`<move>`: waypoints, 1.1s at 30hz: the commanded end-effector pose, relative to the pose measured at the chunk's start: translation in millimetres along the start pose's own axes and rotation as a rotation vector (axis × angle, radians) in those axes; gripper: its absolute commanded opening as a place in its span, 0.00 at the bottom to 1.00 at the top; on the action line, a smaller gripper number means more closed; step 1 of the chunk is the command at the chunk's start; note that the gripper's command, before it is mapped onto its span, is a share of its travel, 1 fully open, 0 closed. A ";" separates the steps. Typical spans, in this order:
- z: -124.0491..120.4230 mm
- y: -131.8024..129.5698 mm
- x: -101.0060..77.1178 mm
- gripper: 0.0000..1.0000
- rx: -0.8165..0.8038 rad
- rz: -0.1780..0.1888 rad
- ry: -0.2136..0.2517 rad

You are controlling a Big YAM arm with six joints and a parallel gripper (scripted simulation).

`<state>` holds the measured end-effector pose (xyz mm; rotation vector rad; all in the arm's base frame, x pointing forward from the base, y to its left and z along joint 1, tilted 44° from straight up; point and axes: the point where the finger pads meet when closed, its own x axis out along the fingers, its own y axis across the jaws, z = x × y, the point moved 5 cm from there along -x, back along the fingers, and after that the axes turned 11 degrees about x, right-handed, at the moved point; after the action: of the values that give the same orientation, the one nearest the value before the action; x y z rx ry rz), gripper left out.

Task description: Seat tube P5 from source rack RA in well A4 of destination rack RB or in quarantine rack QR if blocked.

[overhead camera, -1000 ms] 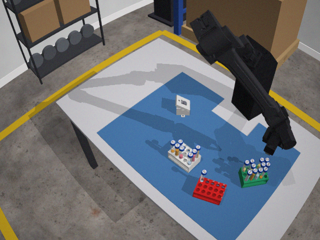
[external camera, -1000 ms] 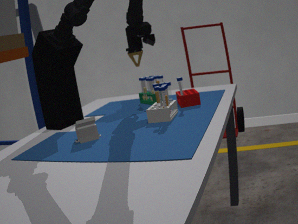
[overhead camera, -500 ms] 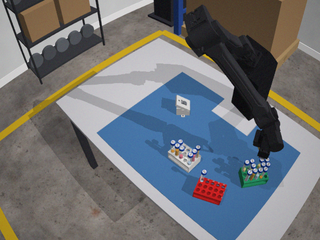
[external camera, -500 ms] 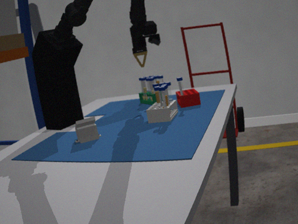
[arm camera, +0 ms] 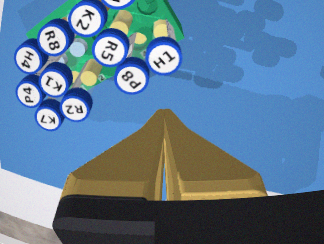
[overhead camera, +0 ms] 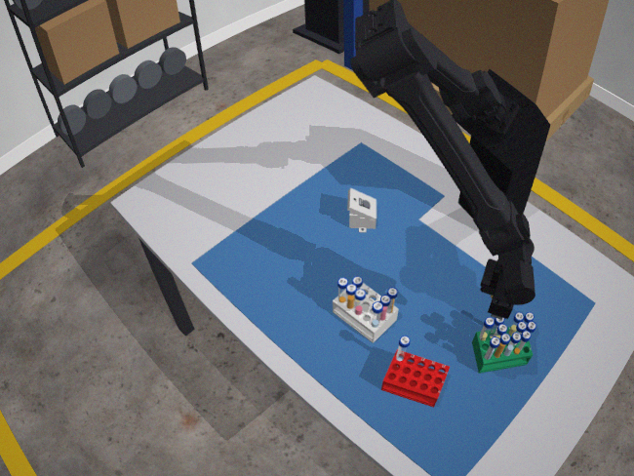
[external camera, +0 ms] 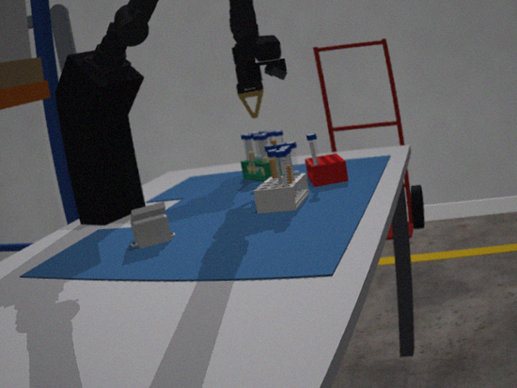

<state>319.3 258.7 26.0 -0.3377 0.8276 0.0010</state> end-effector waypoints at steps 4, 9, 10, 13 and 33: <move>14.2 -11.5 -4.6 0.00 -0.014 0.012 -0.021; 26.1 -24.3 -3.3 0.00 -0.013 0.012 -0.024; 27.9 -27.1 -3.0 0.00 -0.014 0.011 -0.023; 33.4 -35.5 -2.2 0.00 -0.017 0.009 -0.019; 74.2 -84.1 2.1 0.00 -0.015 0.008 -0.028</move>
<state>376.4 200.6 76.8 -0.3414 0.8299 0.0052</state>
